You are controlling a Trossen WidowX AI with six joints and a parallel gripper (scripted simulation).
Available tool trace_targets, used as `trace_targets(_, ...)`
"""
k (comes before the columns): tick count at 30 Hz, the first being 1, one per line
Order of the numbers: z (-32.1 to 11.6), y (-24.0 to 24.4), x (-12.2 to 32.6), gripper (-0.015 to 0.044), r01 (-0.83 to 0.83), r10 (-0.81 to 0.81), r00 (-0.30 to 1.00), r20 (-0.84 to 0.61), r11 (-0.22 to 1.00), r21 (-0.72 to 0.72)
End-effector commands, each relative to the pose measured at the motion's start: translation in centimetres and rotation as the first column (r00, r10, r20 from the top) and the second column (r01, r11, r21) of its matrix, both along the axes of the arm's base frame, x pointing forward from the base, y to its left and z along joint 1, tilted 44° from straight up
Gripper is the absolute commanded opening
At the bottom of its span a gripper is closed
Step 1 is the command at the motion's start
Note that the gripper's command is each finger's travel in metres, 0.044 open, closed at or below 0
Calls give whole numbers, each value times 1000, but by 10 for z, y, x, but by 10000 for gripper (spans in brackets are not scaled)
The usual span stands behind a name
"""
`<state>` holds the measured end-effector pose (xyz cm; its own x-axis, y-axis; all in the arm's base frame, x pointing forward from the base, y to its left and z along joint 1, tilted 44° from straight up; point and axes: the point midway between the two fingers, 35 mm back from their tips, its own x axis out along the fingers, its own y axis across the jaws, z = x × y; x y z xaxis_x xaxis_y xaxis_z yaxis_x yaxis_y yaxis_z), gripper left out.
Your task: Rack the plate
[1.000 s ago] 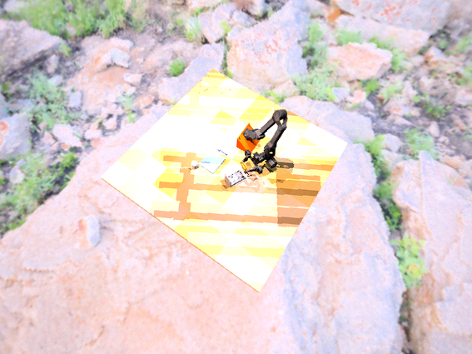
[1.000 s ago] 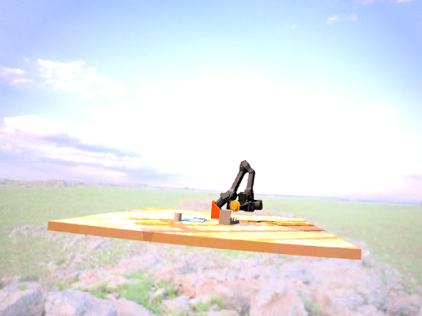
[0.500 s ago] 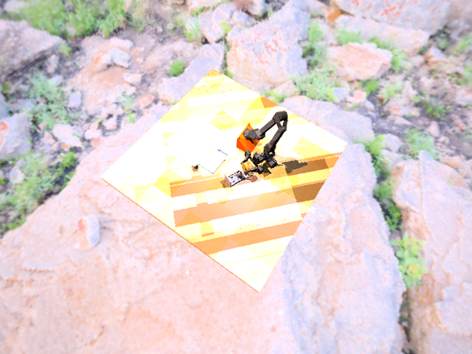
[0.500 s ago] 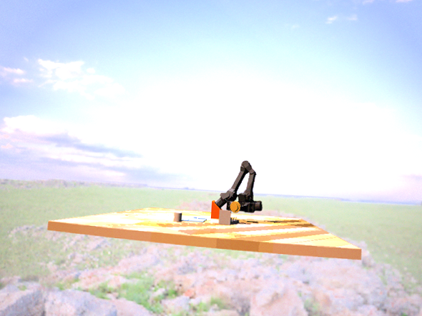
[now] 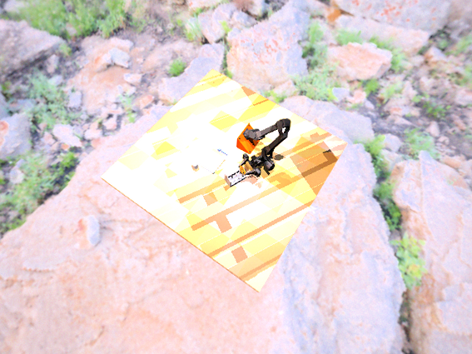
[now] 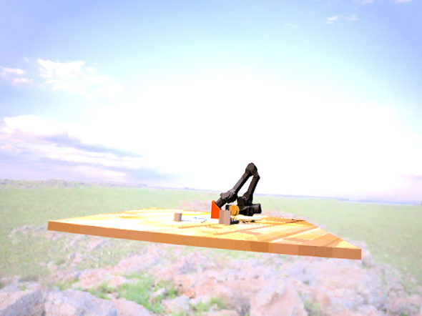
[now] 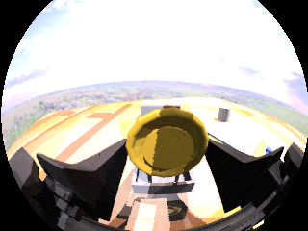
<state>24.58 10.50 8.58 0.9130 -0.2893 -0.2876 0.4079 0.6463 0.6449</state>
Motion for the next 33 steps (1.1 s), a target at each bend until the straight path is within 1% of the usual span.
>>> trace_targets(1, -3, -2, 7, 0, 2, -2, 1000, 0, 1000, -1)
trace_targets(13, -7, -5, 22, 0, 1, -1, 1000, 2, 1000, 1)
trace_targets(18, -8, -5, 23, 0, 1, -1, 1000, 2, 1000, 1)
trace_targets(23, -22, 8, 25, 0, 1, -1, 1000, 1, 1000, 3)
trace_targets(33, -19, 4, 23, 0, -5, 5, 1000, -8, 1000, -4)
